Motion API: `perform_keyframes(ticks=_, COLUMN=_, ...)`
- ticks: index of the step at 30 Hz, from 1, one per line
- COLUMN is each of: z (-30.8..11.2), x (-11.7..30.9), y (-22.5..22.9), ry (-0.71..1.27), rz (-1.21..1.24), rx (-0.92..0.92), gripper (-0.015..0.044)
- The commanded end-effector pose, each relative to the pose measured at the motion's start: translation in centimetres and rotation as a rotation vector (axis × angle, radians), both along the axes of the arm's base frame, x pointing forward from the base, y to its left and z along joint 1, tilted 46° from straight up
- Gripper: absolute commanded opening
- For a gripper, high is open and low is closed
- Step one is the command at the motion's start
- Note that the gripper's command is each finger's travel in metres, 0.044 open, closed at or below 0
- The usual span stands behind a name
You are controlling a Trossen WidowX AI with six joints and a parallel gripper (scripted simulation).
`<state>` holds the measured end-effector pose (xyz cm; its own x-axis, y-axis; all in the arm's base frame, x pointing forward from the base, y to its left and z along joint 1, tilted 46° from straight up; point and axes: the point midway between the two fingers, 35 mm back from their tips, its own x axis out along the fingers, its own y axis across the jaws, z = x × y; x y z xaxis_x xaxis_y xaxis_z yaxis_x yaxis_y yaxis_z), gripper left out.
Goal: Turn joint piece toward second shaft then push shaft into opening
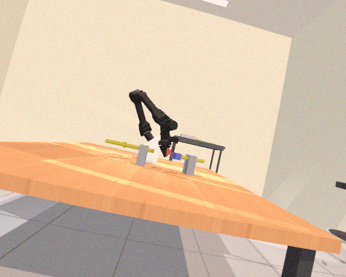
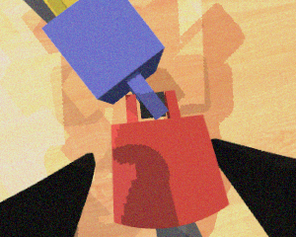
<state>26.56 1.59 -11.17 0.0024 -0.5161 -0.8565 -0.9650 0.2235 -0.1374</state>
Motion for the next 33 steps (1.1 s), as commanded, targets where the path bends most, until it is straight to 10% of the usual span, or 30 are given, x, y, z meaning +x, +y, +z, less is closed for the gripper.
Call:
perform_keyframes(ticks=1, z=0.0, x=0.0, y=0.0, ry=0.000, rz=0.000, rx=0.000, gripper=0.0440)
perform_keyframes(ticks=33, z=3.9, x=0.9, y=4.2, ry=-0.123, rz=-0.254, rx=-0.239, gripper=0.0440)
